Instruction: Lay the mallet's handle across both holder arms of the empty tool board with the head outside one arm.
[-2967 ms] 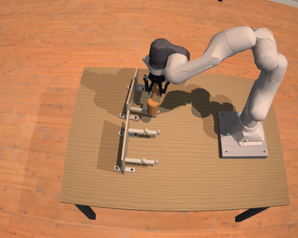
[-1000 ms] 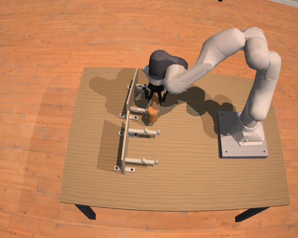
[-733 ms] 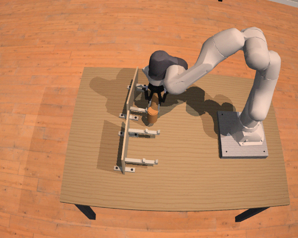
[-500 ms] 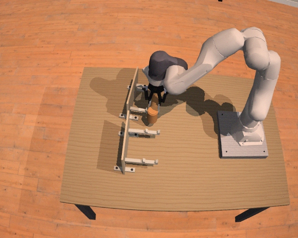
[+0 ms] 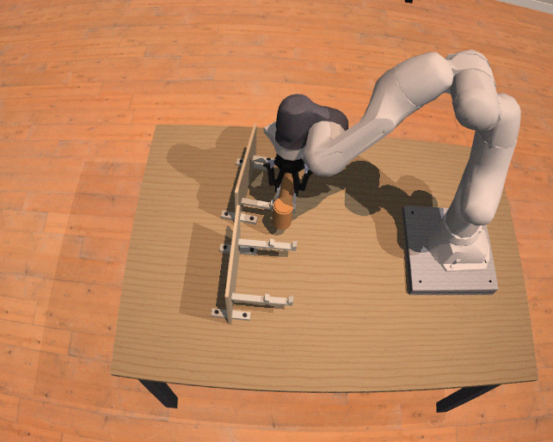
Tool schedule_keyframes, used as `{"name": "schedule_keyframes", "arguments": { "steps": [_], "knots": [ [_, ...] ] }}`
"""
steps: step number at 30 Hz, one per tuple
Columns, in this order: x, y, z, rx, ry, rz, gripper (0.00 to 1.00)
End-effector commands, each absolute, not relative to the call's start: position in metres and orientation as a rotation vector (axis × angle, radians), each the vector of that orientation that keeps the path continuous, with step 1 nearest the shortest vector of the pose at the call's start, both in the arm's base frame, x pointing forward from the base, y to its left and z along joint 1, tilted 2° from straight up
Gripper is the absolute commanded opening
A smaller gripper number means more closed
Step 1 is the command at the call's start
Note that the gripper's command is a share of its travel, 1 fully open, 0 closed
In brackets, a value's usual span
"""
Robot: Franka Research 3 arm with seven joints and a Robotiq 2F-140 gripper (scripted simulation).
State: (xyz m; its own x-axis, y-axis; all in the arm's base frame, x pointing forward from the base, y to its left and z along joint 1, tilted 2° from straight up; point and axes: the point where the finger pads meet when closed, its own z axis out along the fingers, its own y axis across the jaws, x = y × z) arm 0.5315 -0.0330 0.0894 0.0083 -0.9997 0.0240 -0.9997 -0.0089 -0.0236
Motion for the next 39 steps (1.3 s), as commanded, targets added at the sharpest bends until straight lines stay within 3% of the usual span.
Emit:
{"name": "schedule_keyframes", "arguments": {
  "steps": [1,39],
  "knots": [
    [0.533,-0.034,0.090,2.226,-2.219,0.062,0.00],
    [0.535,-0.035,0.079,2.225,-2.219,0.063,0.00]
  ]
}}
